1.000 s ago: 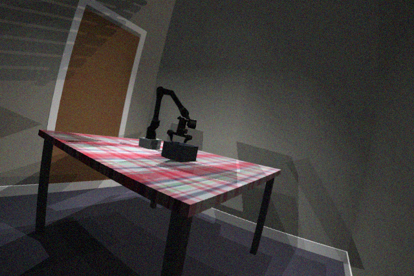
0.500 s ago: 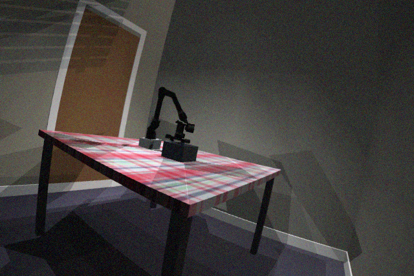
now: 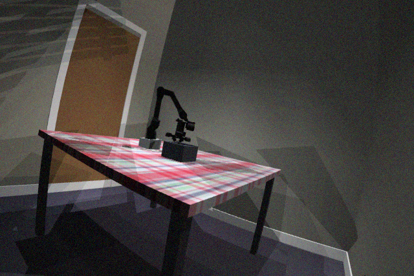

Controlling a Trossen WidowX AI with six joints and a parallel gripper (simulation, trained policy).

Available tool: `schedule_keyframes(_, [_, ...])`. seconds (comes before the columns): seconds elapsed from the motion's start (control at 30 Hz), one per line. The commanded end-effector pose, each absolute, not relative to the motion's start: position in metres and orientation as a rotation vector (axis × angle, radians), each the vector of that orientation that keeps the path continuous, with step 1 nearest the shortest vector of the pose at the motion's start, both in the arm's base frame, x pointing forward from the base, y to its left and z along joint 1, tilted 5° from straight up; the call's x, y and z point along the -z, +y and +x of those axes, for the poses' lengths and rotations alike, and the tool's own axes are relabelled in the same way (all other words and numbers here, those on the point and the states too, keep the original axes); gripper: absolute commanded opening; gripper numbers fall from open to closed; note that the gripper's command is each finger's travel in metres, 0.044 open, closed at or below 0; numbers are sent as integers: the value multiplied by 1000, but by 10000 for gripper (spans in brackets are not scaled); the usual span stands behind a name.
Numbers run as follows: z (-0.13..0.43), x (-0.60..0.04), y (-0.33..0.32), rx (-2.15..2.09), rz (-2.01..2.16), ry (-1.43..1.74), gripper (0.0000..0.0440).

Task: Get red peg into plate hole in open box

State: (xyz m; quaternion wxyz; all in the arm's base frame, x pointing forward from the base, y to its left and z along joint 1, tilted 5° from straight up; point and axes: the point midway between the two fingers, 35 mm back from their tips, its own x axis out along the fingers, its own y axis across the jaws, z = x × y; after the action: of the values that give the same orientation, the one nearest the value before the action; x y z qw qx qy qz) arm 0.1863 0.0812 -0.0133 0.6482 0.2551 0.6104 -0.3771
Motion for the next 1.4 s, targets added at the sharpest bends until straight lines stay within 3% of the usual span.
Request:
schedule_keyframes(0.0, [195,0,78,824,561,1352,0])
schedule_keyframes(0.83, [250,-90,38,734,437,1213,0])
schedule_keyframes(1.37, [280,-103,-15,791,500,1186,0])
